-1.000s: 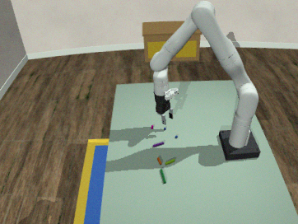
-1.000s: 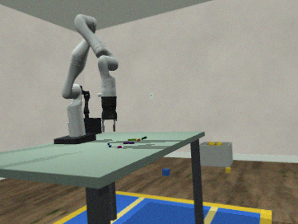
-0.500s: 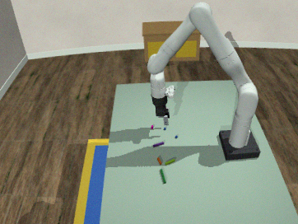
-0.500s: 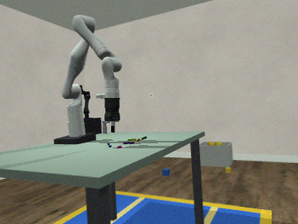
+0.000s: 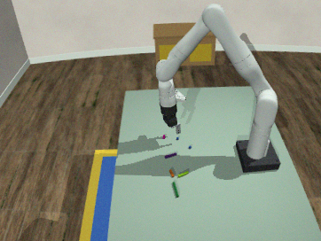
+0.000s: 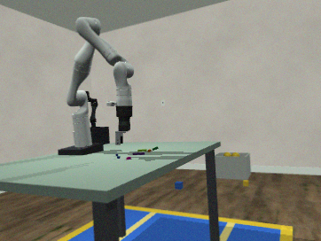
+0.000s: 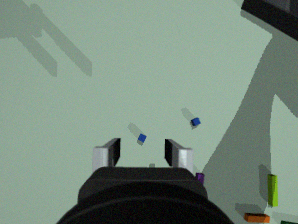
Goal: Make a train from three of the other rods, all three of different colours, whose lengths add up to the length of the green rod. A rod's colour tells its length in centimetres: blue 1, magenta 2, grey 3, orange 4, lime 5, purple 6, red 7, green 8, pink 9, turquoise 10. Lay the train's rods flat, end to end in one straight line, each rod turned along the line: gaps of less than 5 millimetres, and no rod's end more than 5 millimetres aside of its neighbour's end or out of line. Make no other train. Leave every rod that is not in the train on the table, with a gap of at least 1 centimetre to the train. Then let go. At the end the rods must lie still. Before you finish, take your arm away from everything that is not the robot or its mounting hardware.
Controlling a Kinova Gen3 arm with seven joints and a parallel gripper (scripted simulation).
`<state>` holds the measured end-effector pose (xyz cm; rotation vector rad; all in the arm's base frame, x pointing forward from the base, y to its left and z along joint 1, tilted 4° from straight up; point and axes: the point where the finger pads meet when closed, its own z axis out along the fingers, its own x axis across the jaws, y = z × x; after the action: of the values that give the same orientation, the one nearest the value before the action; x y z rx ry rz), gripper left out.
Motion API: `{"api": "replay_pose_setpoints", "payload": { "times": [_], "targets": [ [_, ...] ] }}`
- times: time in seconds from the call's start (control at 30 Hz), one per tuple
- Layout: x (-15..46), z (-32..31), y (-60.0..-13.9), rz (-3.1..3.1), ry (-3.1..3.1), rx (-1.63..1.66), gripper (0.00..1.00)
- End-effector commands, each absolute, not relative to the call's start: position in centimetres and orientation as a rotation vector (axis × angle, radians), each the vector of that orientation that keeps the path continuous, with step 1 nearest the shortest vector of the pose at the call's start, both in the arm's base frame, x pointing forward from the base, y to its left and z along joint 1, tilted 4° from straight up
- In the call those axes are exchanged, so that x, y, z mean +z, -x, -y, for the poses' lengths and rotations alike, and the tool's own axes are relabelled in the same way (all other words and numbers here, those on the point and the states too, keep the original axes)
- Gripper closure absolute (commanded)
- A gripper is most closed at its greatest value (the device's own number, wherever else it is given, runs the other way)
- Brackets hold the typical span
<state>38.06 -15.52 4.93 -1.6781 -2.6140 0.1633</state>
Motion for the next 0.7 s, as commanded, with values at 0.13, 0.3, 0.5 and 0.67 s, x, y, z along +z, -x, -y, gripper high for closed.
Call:
{"api": "replay_pose_setpoints", "payload": {
  "times": [0.13,0.3,0.5,0.67],
  "targets": [
    [4.8,16.5,-39.3,2.821,1.286,0.156,0.0],
    [4.8,16.7,-40.0,2.89,1.125,0.149,0.0],
    [4.9,16.9,-41.2,2.992,0.833,0.139,0.0],
    [4.9,17.0,-42.1,3.047,0.628,0.133,0.0]
  ]
}}
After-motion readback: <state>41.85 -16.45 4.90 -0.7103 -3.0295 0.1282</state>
